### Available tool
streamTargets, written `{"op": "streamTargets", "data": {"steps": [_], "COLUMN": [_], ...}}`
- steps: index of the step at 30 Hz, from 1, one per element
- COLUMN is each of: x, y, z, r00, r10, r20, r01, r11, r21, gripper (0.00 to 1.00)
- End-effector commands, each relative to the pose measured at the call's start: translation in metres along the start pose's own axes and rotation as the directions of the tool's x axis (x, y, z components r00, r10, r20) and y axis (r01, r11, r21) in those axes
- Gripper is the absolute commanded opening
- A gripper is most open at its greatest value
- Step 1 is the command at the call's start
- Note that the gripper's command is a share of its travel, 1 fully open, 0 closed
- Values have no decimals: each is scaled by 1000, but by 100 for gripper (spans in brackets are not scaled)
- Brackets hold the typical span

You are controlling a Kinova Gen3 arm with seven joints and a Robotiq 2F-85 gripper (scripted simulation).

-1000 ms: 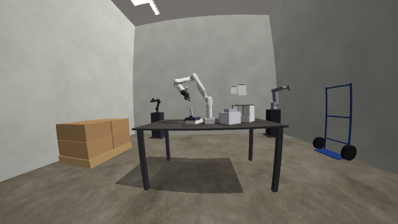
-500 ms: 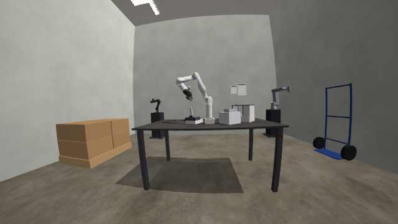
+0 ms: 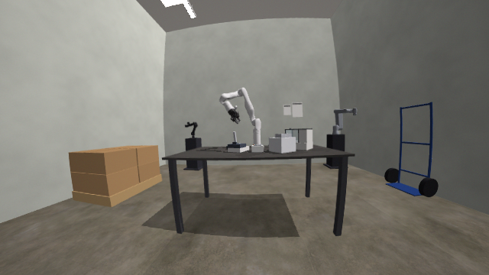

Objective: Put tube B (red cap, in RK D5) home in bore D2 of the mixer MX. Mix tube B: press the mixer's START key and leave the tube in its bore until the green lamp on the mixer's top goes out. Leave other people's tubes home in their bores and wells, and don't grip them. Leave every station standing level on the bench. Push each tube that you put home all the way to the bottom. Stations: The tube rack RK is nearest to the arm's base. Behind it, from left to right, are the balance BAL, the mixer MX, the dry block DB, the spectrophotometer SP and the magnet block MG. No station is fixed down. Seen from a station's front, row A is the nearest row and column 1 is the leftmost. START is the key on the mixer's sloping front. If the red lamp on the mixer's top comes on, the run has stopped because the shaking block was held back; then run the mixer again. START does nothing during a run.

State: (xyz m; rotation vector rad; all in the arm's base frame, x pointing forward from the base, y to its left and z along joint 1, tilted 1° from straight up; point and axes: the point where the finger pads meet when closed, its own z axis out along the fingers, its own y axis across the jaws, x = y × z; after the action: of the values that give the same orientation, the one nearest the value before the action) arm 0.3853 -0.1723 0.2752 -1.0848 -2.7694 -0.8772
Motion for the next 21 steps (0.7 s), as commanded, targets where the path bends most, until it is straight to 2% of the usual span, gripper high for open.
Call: {"op": "streamTargets", "data": {"steps": [1, 21], "x": [4, 40], "y": [1, 10], "z": [1, 14], "r00": [1000, 988], "r10": [-15, -157], "r20": [3, -2], "r01": [15, 156], "r11": [1000, 980], "r21": [11, 122], "gripper": [42, 42]}}
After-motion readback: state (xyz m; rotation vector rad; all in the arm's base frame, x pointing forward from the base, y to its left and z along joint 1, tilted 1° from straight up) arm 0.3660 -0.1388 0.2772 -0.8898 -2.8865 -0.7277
